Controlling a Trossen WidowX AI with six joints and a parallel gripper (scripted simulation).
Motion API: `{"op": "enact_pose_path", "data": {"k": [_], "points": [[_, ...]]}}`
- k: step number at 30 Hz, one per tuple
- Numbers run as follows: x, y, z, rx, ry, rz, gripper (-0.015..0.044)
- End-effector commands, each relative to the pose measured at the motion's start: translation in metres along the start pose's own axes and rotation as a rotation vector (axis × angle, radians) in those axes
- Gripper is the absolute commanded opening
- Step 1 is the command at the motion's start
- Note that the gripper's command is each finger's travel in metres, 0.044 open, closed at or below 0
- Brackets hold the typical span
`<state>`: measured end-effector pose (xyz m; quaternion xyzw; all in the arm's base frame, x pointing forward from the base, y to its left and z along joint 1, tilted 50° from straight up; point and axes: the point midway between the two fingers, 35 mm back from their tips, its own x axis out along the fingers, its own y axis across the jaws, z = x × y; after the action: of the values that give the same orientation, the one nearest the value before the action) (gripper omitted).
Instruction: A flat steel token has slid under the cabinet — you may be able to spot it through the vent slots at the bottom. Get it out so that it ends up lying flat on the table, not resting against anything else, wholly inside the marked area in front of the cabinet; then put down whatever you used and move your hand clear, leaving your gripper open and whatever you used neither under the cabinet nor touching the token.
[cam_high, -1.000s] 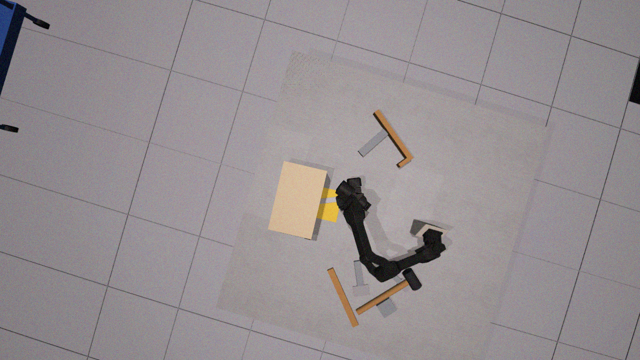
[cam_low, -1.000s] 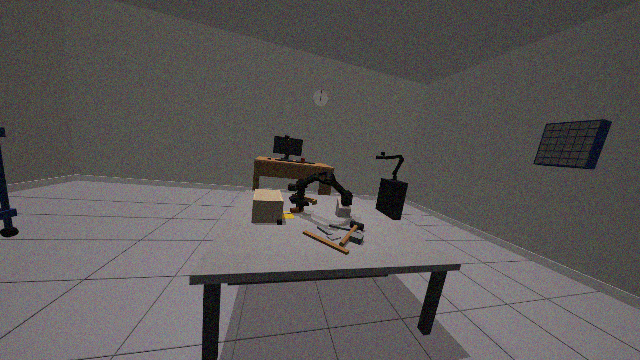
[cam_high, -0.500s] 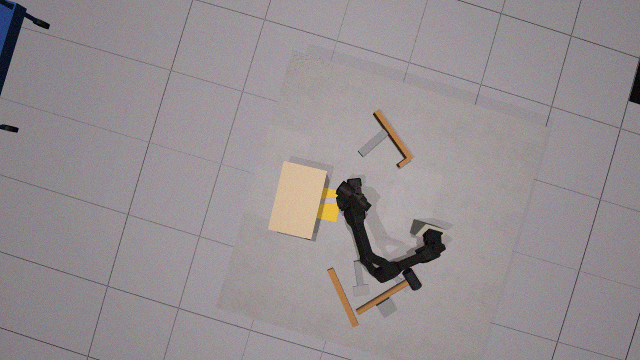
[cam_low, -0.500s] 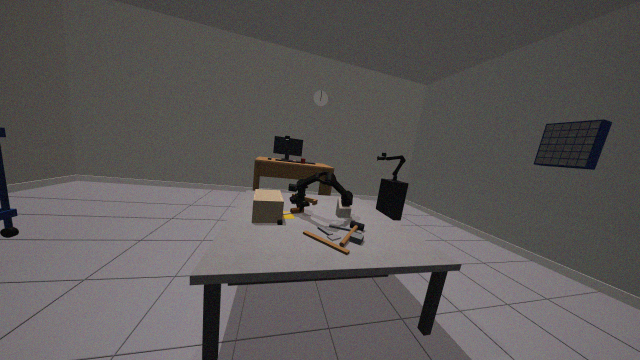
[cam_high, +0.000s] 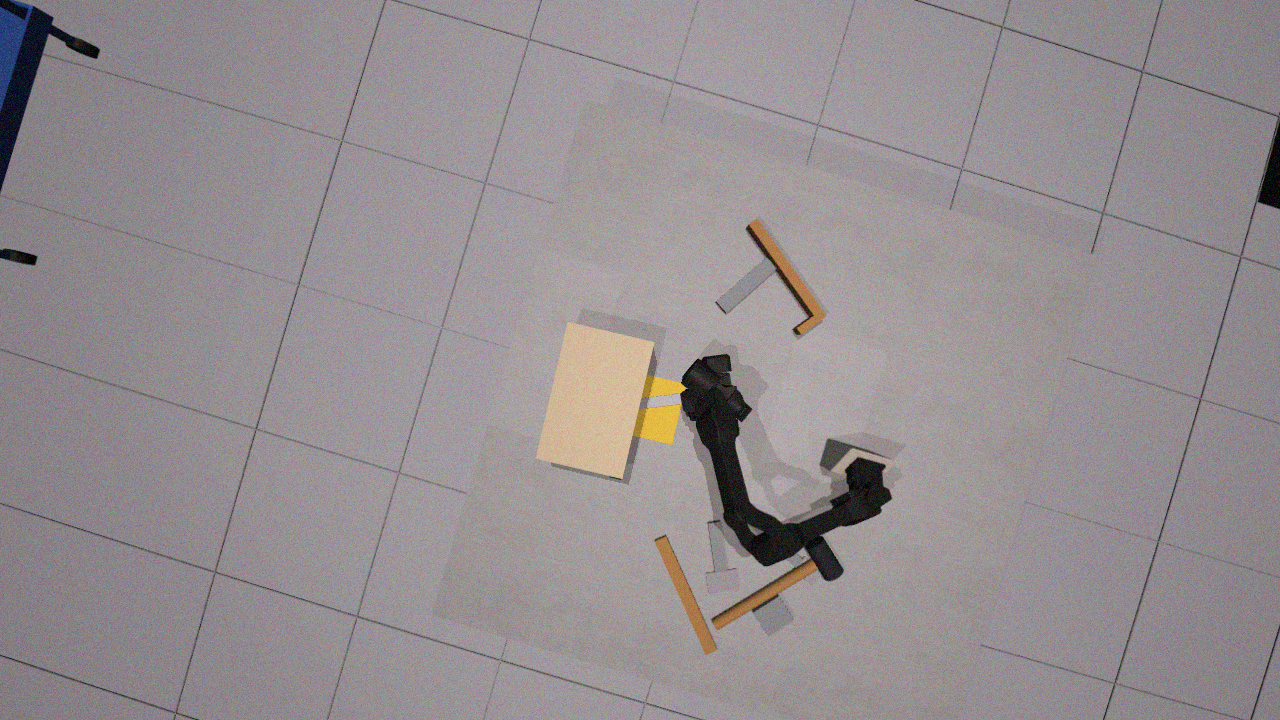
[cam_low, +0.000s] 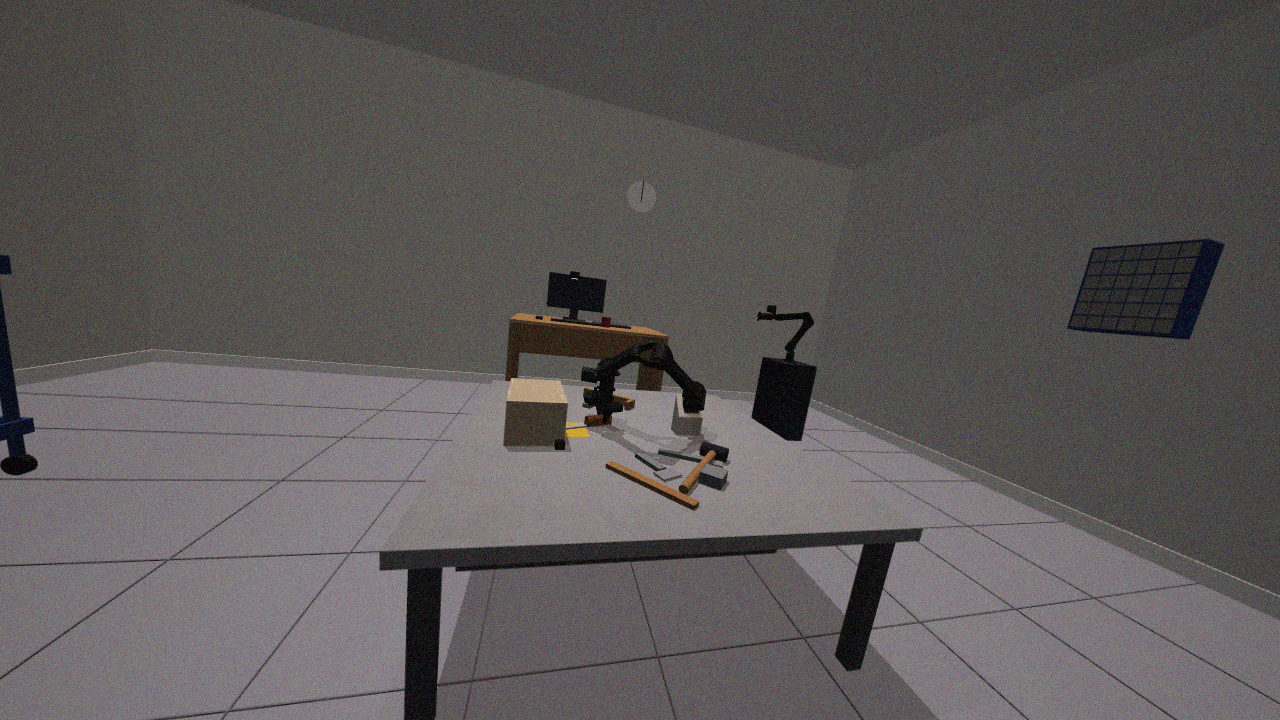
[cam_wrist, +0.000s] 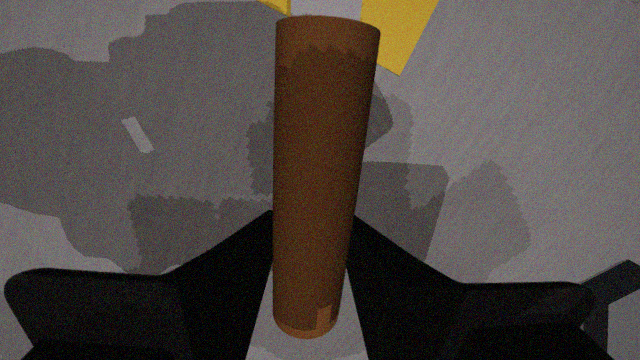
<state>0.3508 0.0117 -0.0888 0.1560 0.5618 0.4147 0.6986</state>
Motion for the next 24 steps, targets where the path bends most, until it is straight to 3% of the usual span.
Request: {"op": "enact_pose_path", "data": {"k": [1,24], "points": [[0.001,0.001,-0.010,0.004,0.003,0.005,0.0000],[0.001,-0.002,-0.046,0.005,0.004,0.004,0.0000]]}}
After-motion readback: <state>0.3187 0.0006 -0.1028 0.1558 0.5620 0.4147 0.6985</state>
